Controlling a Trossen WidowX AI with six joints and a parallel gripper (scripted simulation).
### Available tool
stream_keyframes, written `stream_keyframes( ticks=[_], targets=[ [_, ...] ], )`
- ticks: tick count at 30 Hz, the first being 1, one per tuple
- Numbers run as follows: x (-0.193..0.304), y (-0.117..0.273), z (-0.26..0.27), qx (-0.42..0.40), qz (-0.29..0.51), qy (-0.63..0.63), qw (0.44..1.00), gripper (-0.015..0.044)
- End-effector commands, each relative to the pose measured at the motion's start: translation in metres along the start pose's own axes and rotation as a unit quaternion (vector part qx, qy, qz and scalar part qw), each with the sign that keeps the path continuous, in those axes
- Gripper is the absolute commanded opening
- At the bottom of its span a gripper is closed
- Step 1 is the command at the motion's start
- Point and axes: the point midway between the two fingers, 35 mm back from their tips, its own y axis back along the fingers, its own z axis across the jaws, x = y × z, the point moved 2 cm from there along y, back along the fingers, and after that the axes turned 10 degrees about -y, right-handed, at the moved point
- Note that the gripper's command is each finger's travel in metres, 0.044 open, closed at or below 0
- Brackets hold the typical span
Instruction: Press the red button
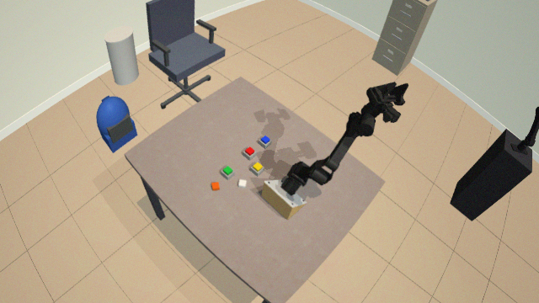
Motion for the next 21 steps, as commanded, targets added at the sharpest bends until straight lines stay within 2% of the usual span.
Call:
stream_keyframes(
  ticks=[1,10,16,21],
  targets=[
    [0.016,0.009,-0.07,0.094,0.022,-0.017,0.995,0.04],
    [0.079,0.065,-0.219,0.308,0.097,-0.071,0.944,0.04],
    [0.141,0.13,-0.291,0.434,0.17,-0.108,0.878,0.04],
    [0.2,0.197,-0.326,0.523,0.244,-0.136,0.805,0.04]
  ],
)
